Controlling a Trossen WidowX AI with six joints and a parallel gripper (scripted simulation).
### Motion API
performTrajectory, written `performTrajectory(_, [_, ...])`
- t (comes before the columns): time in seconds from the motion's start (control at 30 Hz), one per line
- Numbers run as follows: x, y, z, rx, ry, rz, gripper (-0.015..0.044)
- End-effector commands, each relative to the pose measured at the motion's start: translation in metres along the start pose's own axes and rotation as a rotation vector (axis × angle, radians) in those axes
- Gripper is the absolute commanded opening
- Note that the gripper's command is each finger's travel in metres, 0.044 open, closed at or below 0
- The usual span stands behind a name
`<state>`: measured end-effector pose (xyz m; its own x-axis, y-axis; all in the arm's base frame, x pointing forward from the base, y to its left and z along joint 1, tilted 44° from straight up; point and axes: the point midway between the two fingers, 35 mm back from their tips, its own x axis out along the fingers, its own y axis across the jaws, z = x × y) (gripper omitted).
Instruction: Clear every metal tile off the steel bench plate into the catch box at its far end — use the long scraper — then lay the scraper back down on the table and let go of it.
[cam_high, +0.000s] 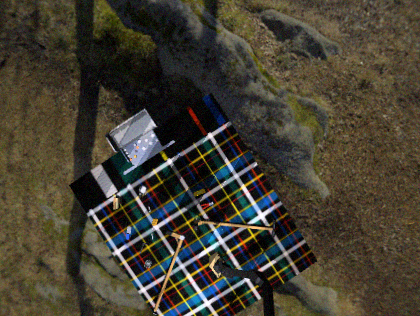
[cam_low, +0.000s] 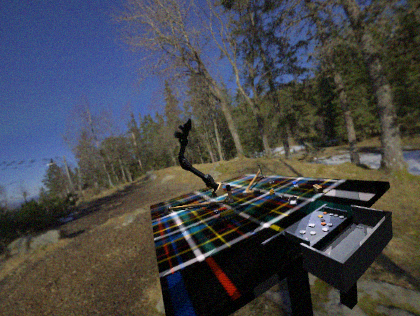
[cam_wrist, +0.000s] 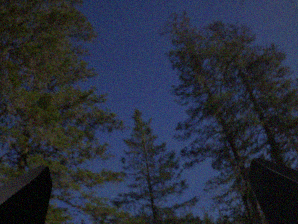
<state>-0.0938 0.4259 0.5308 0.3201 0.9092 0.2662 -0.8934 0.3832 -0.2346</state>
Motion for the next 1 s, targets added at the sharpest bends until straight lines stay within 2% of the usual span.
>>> performTrajectory(0.0, [-0.009, 0.021, 0.0, -0.002, -0.003, 0.035, 0.044])
performTrajectory(0.97, [-0.109, 0.152, 0.031, 0.068, -0.083, 0.296, 0.044])
